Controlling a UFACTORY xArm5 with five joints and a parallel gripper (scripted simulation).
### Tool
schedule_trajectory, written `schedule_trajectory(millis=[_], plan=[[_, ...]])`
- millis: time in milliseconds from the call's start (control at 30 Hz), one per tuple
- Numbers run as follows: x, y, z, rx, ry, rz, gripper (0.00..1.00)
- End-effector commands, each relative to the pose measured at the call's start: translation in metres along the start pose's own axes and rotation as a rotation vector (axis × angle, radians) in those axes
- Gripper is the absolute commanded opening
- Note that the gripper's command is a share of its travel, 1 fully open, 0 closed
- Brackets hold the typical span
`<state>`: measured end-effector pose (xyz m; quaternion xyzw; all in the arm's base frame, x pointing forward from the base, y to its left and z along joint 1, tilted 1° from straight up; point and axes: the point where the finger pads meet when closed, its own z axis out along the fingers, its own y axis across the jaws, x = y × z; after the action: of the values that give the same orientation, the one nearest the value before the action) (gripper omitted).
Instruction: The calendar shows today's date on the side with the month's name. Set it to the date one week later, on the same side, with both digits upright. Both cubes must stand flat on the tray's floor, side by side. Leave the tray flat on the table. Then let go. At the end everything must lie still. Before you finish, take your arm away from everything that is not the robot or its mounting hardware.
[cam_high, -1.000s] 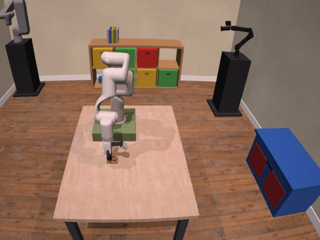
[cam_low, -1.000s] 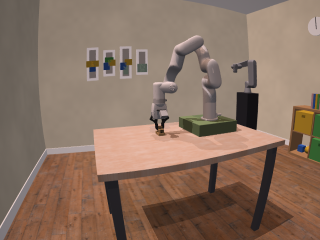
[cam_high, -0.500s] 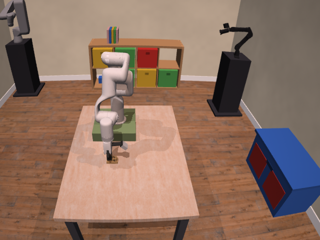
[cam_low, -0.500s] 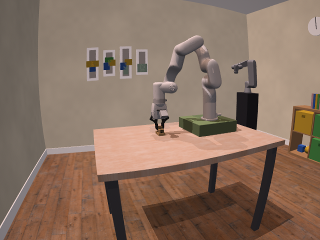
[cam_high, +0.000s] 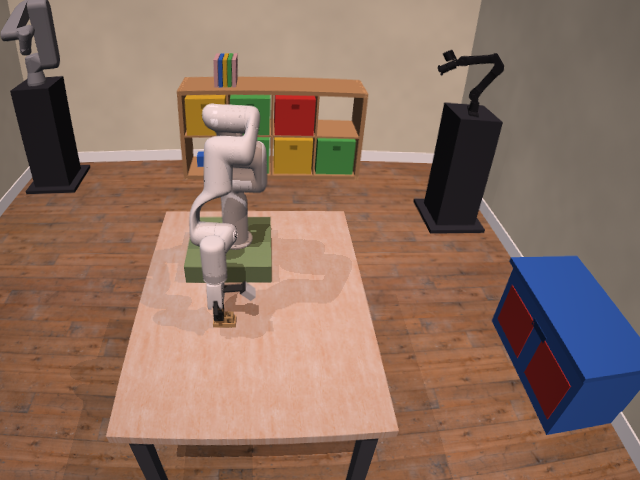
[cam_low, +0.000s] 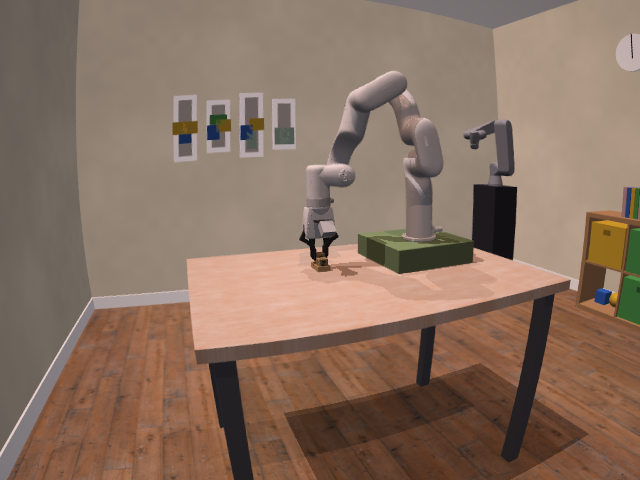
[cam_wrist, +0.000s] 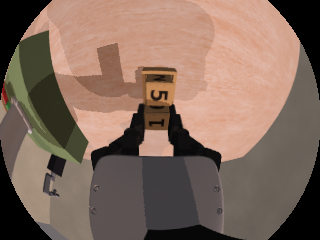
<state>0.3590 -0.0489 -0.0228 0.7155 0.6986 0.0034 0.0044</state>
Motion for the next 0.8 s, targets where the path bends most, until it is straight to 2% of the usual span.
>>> schedule_trajectory(millis=[0,767], plan=[[-0.0001,0.0012,0.0003,-0.003,0.000,0.000,0.27],[-0.0001,0.0012,0.0079,-0.003,0.000,0.000,0.27]])
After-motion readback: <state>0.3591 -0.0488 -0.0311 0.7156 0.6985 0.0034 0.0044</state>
